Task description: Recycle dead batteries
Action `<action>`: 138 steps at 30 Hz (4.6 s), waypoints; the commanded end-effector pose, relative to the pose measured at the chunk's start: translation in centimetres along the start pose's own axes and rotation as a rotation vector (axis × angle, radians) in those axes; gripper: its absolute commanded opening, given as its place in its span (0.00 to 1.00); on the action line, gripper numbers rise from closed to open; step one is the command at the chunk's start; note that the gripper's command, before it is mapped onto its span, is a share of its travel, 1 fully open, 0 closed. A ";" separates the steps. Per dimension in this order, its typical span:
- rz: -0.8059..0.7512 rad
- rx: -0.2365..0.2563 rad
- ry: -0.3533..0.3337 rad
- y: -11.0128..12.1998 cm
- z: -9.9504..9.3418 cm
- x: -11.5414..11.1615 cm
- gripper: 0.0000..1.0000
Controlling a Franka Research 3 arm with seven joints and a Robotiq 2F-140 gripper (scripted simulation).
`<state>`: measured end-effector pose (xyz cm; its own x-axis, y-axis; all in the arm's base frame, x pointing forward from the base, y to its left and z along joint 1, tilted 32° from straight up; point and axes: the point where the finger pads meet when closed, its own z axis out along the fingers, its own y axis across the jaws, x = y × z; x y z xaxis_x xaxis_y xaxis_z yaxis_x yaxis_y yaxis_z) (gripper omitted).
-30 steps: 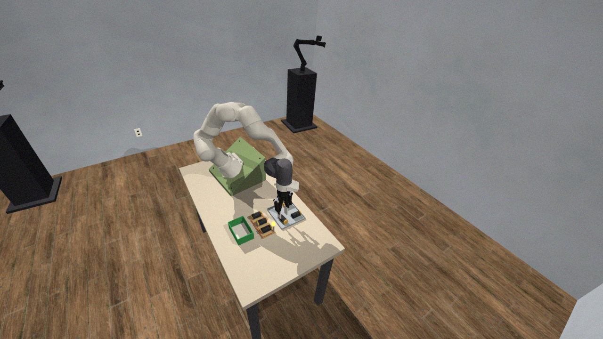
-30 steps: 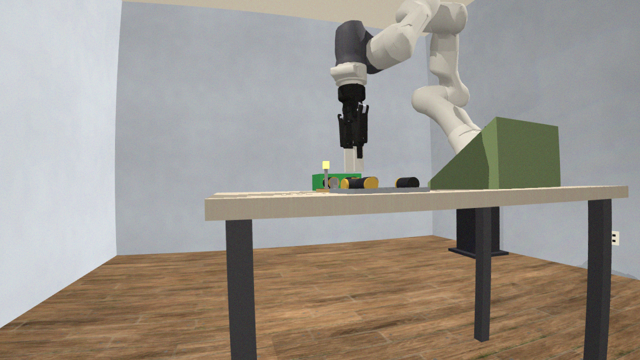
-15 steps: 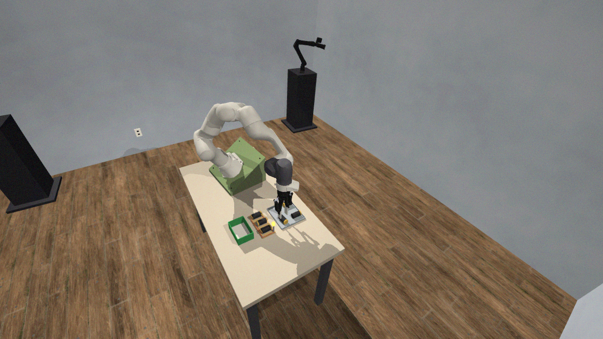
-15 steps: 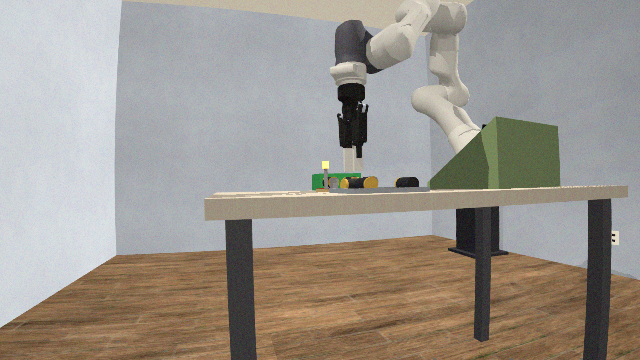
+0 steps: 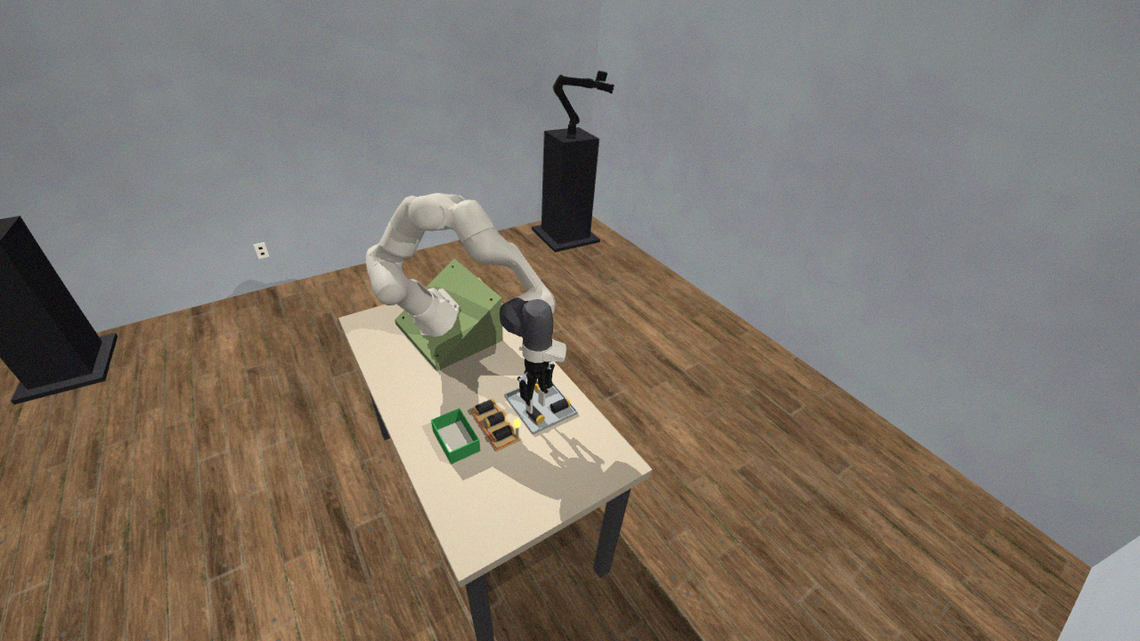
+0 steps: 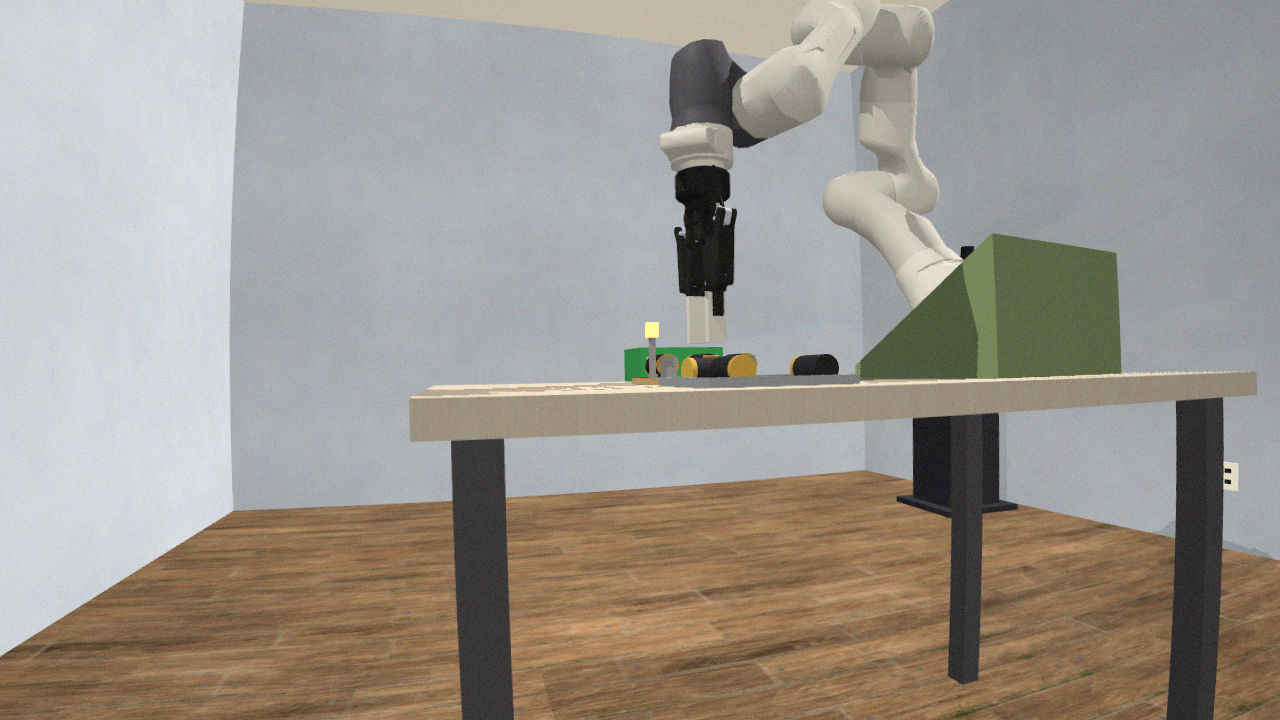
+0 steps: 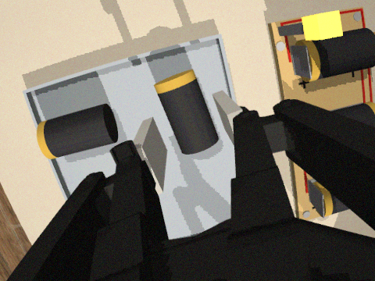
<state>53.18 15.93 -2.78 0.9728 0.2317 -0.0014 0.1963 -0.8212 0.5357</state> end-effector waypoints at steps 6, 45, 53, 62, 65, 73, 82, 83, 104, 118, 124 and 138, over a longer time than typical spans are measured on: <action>-0.002 0.002 0.002 -0.2 0.0 0.1 0.29; -0.002 0.002 0.002 -0.1 0.0 0.1 0.29; -0.002 0.002 0.002 -0.1 0.0 0.1 0.29; -0.002 0.002 0.002 -0.1 0.0 0.1 0.29; -0.002 0.002 0.002 -0.1 0.0 0.1 0.29; -0.002 0.002 0.002 -0.1 0.0 0.1 0.29; -0.002 0.002 0.002 -0.1 0.0 0.1 0.29; -0.002 0.002 0.002 -0.1 0.0 0.1 0.29; -0.002 0.002 0.002 -0.1 0.0 0.0 0.29; -0.002 0.002 0.002 -0.1 0.0 0.0 0.29; -0.002 0.002 0.002 -0.1 0.0 0.0 0.29; -0.002 0.002 0.002 -0.1 3.4 0.0 0.29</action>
<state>53.15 14.25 -5.41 0.9751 0.2216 -0.0096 0.1918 -0.8208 0.5381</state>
